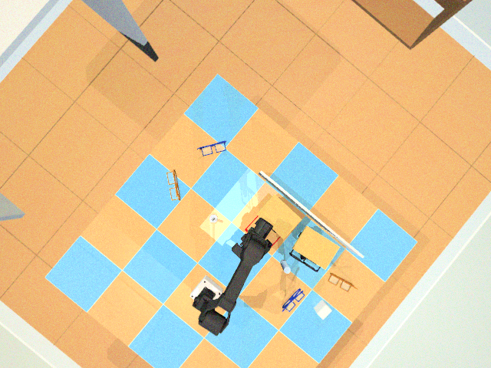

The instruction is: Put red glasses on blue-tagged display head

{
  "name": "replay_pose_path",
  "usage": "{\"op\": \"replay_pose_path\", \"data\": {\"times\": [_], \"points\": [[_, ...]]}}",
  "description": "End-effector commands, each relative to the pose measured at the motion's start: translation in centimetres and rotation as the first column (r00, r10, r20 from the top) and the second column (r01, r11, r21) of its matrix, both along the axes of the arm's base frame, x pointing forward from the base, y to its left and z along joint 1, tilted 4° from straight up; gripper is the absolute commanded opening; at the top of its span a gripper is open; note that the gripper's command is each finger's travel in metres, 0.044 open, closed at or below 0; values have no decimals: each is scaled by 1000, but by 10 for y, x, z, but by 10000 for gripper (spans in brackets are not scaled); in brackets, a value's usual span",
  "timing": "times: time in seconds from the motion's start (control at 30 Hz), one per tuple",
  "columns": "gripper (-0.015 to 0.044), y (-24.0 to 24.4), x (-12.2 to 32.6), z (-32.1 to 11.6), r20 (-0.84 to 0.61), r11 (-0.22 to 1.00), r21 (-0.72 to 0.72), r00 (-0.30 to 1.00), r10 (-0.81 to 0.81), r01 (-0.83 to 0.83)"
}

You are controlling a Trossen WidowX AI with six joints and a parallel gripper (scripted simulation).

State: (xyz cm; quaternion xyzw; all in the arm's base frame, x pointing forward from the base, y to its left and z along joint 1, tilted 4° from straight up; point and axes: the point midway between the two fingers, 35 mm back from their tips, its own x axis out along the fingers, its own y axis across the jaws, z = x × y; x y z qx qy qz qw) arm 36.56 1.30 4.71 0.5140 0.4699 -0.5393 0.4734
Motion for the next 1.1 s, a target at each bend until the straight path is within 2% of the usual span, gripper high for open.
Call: {"op": "replay_pose_path", "data": {"times": [0.0,1.07], "points": [[0,0,7,1,3,1000,2,1000,3,-3],[0,-5,49,1,7,1000,2,1000,3,-3]]}}
